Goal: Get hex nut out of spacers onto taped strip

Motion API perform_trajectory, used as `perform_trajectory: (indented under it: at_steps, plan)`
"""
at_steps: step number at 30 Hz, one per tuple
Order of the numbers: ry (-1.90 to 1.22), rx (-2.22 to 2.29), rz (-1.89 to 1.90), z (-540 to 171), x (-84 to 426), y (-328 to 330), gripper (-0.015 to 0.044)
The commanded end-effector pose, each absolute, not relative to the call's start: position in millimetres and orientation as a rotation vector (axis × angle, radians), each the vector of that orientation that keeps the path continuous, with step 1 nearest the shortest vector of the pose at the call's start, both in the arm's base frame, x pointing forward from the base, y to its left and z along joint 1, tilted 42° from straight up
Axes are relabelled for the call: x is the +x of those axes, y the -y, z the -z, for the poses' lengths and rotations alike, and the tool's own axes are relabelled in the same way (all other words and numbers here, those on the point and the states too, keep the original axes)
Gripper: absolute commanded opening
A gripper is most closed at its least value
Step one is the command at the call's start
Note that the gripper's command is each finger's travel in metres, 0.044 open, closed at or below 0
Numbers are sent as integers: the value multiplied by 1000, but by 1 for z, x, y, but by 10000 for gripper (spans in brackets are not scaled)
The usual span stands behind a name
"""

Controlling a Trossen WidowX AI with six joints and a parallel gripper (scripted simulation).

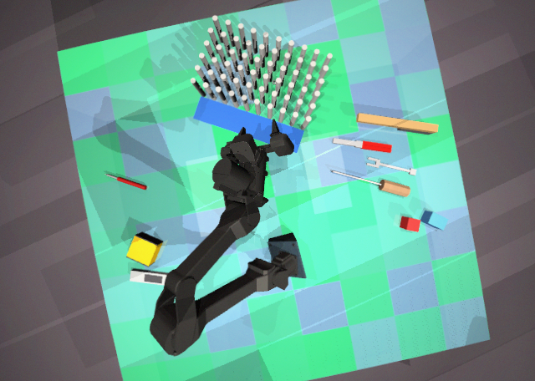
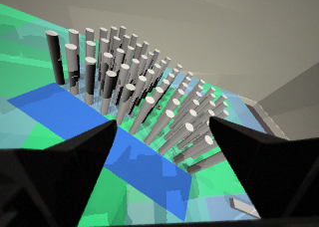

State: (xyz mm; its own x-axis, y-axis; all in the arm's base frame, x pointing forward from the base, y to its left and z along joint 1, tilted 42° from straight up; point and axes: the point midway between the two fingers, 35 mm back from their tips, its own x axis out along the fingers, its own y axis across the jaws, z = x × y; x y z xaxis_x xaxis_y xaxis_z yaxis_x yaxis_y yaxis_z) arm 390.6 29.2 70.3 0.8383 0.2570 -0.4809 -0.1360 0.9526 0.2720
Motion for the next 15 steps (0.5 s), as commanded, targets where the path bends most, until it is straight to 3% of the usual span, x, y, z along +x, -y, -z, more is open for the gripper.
perform_trajectory:
  at_steps: [1,8,15]
  plan:
    - [-575,165,-185,-60,398,-8,440]
    - [-781,-134,-172,-3,415,93,440]
    - [-960,-287,-256,53,395,165,440]
